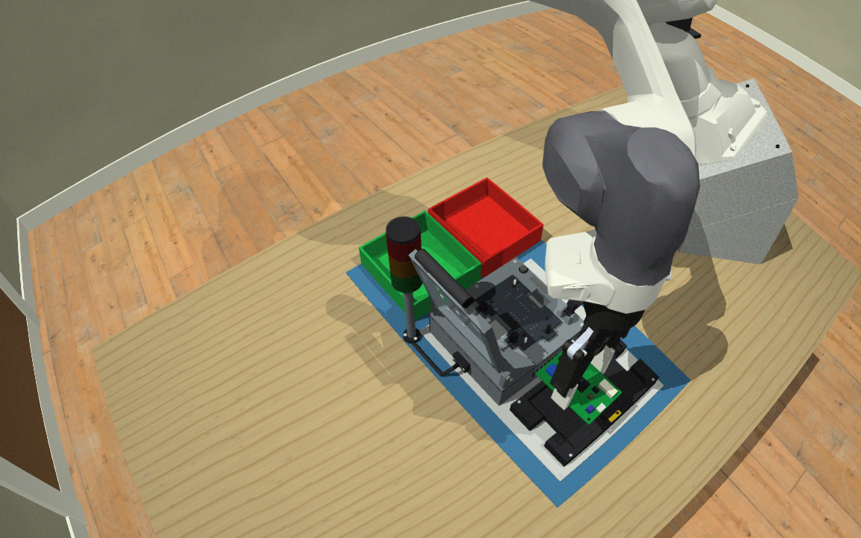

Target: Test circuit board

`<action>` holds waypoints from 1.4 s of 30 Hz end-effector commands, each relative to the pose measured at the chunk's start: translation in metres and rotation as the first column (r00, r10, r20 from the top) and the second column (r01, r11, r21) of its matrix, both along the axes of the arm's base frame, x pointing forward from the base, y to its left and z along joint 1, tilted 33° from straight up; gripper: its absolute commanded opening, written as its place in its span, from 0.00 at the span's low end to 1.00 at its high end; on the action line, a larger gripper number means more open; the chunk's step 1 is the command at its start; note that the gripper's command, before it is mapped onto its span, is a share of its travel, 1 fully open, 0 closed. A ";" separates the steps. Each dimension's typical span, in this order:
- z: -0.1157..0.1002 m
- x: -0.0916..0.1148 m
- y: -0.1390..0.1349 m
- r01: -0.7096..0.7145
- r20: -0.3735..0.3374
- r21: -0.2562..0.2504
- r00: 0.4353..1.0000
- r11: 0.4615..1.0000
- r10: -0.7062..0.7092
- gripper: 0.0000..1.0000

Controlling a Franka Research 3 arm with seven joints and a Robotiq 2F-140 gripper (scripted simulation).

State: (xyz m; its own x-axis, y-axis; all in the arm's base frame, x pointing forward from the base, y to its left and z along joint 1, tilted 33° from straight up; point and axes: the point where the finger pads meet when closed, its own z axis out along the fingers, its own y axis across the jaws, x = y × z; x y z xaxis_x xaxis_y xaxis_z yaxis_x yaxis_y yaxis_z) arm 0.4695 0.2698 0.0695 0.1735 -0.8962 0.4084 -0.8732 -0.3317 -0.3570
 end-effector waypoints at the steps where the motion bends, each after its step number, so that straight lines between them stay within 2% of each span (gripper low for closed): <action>1: 0.000 0.000 0.001 0.022 0.007 0.017 1.000 1.000 -0.022 0.46; 42: 0.002 -0.001 -0.004 0.039 0.013 0.026 0.999 0.999 -0.039 0.46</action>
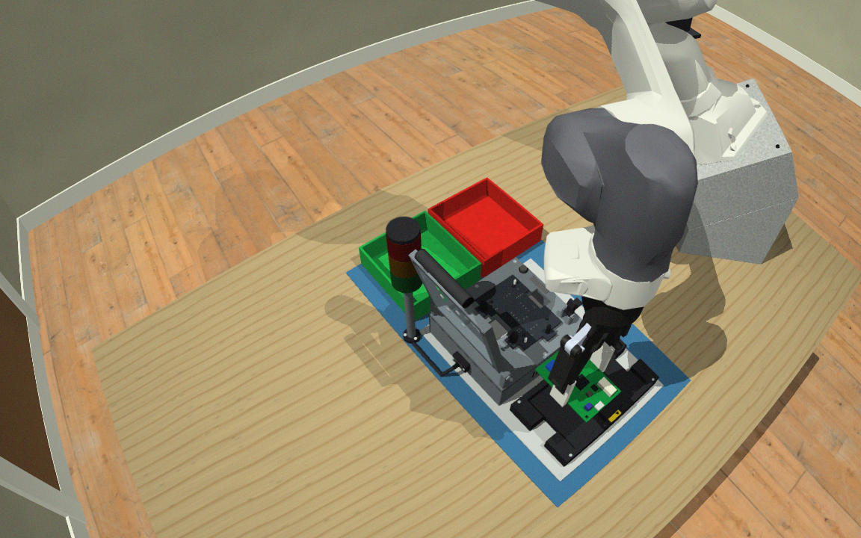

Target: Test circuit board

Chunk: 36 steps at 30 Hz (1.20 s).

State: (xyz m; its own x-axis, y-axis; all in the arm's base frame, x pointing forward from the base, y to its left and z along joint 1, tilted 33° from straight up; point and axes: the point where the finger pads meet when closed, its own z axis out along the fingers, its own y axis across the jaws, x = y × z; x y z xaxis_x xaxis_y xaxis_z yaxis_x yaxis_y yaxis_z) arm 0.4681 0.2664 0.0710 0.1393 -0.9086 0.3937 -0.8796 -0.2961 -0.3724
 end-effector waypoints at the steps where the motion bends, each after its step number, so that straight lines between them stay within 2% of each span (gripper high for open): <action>1: 0.001 0.000 -0.001 0.006 0.002 0.008 1.000 1.000 -0.006 0.46; 17: 0.011 -0.003 -0.028 0.006 0.002 0.008 1.000 1.000 -0.006 0.46; 36: 0.032 -0.009 -0.082 0.006 0.002 0.008 1.000 1.000 -0.006 0.46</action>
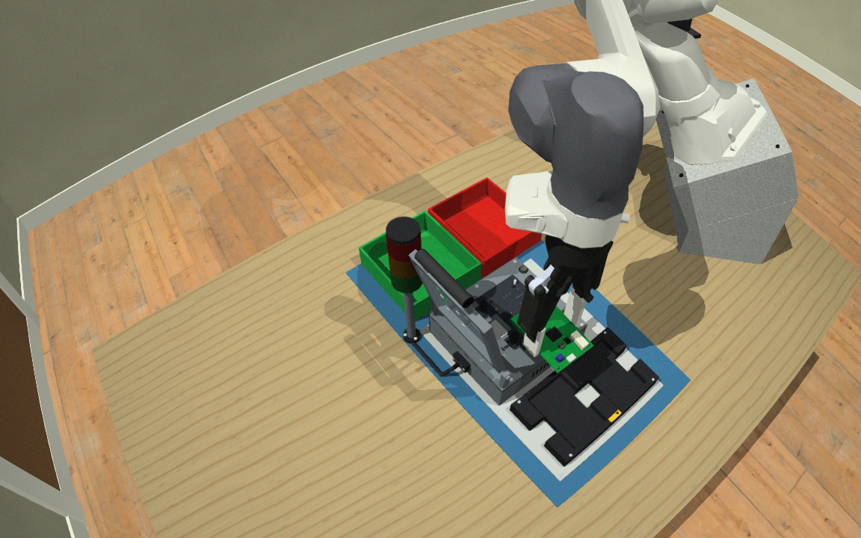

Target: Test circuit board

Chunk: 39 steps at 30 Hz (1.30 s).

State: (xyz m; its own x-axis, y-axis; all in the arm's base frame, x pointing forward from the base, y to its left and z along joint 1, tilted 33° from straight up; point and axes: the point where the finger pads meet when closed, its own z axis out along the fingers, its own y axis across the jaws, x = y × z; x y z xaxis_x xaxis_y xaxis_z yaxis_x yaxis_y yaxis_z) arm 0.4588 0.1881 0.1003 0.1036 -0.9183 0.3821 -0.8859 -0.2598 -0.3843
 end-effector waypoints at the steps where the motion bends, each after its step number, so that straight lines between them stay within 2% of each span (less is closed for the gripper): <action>1: 0.004 -0.001 -0.007 -0.029 -0.007 -0.006 1.000 1.000 0.029 0.46; 13: 0.018 -0.005 -0.044 -0.029 -0.007 -0.006 1.000 1.000 0.029 0.46; 28: 0.028 -0.008 -0.071 -0.029 -0.007 -0.006 1.000 1.000 0.029 0.46; 39: 0.031 -0.009 -0.079 -0.029 -0.007 -0.006 1.000 1.000 0.029 0.46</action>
